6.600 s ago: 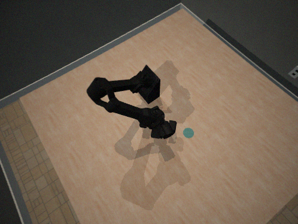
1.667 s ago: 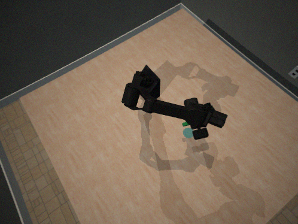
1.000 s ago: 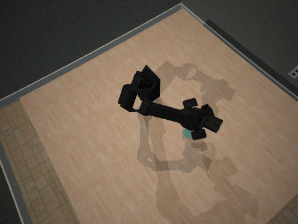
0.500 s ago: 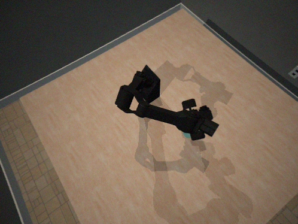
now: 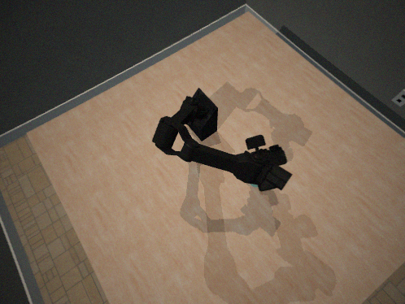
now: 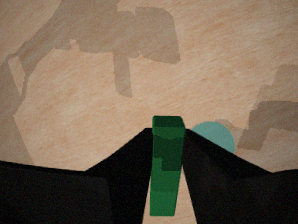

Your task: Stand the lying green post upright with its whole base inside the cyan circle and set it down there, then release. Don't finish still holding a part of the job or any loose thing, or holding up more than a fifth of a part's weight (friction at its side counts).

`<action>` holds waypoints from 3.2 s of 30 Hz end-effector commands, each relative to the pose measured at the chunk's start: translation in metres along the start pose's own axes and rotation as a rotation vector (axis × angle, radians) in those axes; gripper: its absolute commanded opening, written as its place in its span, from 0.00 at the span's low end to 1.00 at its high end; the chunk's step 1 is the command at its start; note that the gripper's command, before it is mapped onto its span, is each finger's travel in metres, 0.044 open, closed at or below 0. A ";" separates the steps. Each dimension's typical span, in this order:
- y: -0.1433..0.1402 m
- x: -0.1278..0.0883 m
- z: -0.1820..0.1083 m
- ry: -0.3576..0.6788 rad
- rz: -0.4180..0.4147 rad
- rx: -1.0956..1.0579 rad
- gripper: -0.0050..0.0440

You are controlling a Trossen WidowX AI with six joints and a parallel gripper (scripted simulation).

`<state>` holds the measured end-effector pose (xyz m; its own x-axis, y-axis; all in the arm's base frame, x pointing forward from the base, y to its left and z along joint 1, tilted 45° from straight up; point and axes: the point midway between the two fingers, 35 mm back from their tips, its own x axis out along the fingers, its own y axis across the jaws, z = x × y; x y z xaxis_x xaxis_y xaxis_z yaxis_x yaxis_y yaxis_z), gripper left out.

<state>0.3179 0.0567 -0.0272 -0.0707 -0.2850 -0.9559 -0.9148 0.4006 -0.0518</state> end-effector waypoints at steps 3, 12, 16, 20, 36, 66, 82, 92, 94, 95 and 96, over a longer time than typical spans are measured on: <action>0.002 0.000 -0.001 -0.041 0.016 -0.003 0.15; 0.002 0.002 -0.002 -0.103 0.039 -0.011 0.15; 0.002 0.002 -0.002 -0.134 0.049 -0.015 0.15; 0.002 0.003 -0.002 -0.158 0.055 -0.018 0.15; 0.001 0.003 -0.003 -0.279 0.078 -0.037 0.15; -0.001 -0.001 -0.005 -0.491 0.078 -0.077 0.15; -0.003 -0.005 -0.007 -0.603 0.058 -0.101 0.15; -0.004 -0.009 -0.008 -0.666 0.040 -0.116 0.15; -0.005 -0.009 -0.009 -0.681 0.035 -0.120 0.15; -0.005 -0.010 -0.009 -0.689 0.033 -0.122 0.15; -0.005 -0.010 -0.009 -0.697 0.030 -0.124 0.15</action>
<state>0.3205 0.0497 -0.0174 0.1222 0.3439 -0.9310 -0.9566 0.2907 -0.0182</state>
